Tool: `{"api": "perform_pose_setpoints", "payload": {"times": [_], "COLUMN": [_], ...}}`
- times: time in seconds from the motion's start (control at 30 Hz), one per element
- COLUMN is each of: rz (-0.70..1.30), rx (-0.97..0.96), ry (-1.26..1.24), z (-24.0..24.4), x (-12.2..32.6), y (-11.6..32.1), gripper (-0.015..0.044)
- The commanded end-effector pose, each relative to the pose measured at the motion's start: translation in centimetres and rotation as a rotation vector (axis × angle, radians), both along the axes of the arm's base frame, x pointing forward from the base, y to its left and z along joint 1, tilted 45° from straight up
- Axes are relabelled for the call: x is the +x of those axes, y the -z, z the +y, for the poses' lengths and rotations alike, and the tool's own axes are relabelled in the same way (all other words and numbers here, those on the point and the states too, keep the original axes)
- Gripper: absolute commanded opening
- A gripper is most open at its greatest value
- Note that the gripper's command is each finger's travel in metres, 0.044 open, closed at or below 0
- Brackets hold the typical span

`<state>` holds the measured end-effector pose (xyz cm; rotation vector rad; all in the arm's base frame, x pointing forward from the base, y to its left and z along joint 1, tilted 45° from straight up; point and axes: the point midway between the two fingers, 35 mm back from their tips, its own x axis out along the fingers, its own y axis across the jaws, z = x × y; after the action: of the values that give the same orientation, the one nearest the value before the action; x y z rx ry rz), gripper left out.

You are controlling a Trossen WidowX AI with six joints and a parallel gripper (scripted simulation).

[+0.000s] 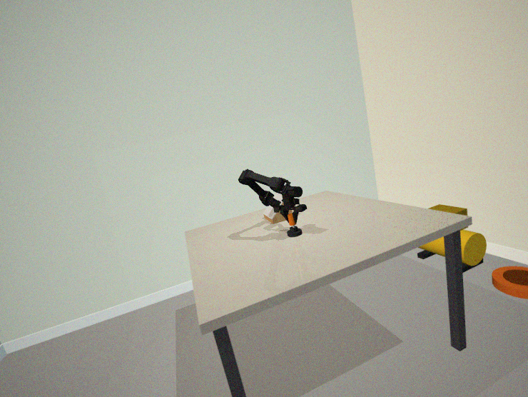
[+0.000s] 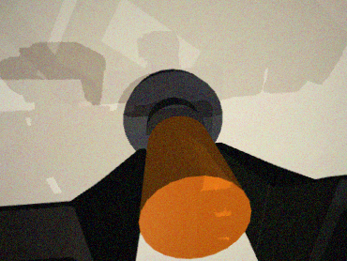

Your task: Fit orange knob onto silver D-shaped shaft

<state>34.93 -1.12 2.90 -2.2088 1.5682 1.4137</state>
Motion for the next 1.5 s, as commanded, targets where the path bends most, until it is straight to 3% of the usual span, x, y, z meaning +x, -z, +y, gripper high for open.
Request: {"api": "perform_pose_setpoints", "payload": {"times": [0.0,0.3,1.47], "rz": [0.0,0.147,0.147], "rx": [0.0,-0.01,-0.01], "ry": [0.0,-0.149,-0.149], "z": [0.21,0.29,0.25], "x": [0.03,-0.06,-0.04], "y": [-0.24,-0.05,-0.19], "gripper": [0.0,0.0,0.0]}}
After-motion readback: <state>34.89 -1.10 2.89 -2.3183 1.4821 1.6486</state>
